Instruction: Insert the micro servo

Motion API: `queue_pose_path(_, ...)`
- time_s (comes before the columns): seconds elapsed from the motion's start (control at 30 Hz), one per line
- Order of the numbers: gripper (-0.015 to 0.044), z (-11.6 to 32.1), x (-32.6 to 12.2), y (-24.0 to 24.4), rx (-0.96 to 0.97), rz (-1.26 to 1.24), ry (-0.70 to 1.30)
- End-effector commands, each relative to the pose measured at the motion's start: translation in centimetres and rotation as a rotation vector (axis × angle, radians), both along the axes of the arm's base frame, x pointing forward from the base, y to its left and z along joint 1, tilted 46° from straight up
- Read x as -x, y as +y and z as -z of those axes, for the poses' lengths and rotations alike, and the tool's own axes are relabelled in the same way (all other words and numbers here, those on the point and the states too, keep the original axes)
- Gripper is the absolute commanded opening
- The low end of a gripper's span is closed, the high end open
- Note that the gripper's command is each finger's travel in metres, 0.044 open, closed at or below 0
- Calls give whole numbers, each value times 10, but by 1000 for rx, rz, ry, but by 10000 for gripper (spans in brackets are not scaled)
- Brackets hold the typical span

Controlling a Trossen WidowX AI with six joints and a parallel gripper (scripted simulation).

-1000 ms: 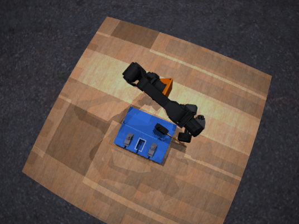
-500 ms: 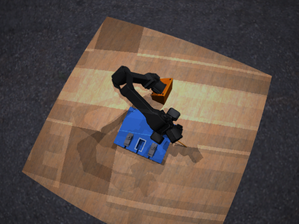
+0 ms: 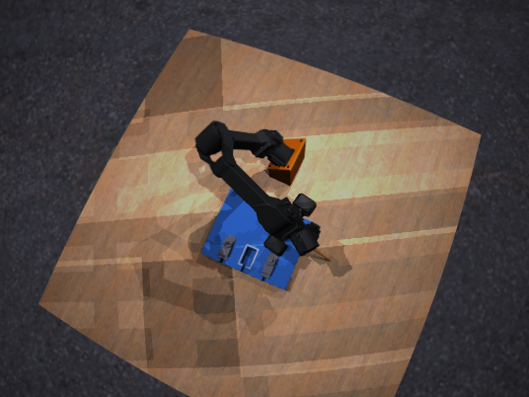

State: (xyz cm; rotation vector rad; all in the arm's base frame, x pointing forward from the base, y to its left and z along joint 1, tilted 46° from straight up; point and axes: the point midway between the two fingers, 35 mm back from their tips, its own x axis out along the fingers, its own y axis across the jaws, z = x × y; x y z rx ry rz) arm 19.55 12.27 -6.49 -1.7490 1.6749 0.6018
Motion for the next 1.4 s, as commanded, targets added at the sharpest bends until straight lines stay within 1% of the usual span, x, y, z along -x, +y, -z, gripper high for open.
queue_pose_path(0.0,440,3,-1,-4,5,-4,-1)
queue_pose_path(0.37,440,13,-2,-15,5,-4,-1)
queue_pose_path(0.73,151,13,-2,-15,5,-4,-1)
queue_pose_path(0.97,105,13,-2,-15,5,-4,-1)
queue_pose_path(1.1,0,7,-1,-8,5,-4,-1)
queue_pose_path(1.23,0,-8,3,3,4,-4,0)
queue_pose_path(1.37,0,-11,3,3,5,-4,0)
